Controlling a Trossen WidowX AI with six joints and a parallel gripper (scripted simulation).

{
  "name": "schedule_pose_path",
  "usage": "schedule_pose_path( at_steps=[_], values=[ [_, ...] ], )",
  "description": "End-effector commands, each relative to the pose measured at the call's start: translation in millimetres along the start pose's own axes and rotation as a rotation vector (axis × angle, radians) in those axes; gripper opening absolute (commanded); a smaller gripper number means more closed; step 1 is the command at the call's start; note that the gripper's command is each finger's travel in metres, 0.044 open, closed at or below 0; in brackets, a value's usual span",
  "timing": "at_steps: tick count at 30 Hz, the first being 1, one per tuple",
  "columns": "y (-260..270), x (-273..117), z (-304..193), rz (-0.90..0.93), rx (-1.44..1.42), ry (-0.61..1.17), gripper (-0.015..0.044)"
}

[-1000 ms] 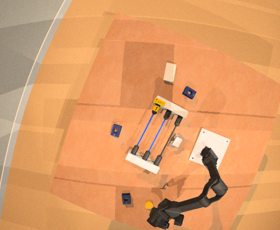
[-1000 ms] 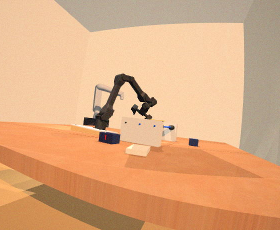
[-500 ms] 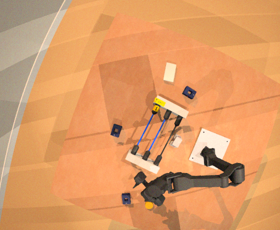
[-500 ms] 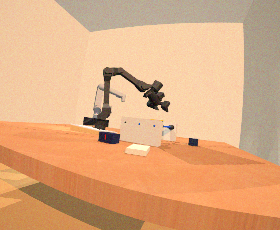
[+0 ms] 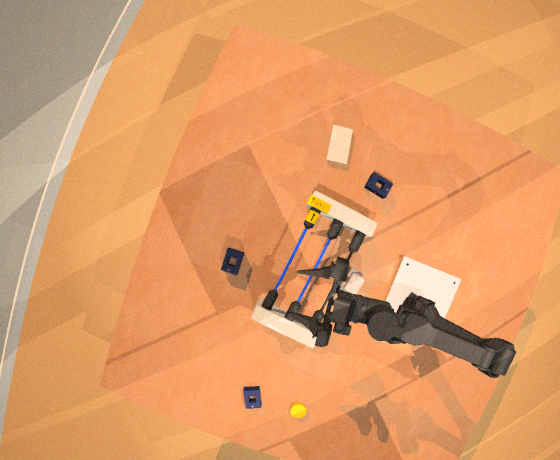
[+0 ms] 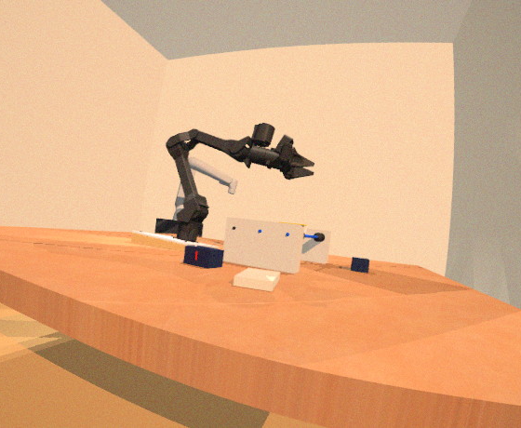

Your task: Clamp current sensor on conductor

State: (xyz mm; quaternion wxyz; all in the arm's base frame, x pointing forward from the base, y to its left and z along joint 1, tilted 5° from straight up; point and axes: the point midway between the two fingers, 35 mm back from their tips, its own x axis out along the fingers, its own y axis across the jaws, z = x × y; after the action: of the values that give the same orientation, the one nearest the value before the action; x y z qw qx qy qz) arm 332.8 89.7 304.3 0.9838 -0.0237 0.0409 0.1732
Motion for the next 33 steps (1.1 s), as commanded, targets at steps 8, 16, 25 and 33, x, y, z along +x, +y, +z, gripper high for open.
schedule_pose_path(
  at_steps=[8,16,25,33],
  values=[
    [-79,-48,12,-0.350,0.039,-0.132,0.0440],
    [-108,-22,-11,-0.381,0.088,0.144,0.0440],
    [-158,-7,-68,-0.411,0.264,0.683,0.0440],
    [-179,-20,-100,-0.403,0.419,0.992,0.0440]
  ],
)
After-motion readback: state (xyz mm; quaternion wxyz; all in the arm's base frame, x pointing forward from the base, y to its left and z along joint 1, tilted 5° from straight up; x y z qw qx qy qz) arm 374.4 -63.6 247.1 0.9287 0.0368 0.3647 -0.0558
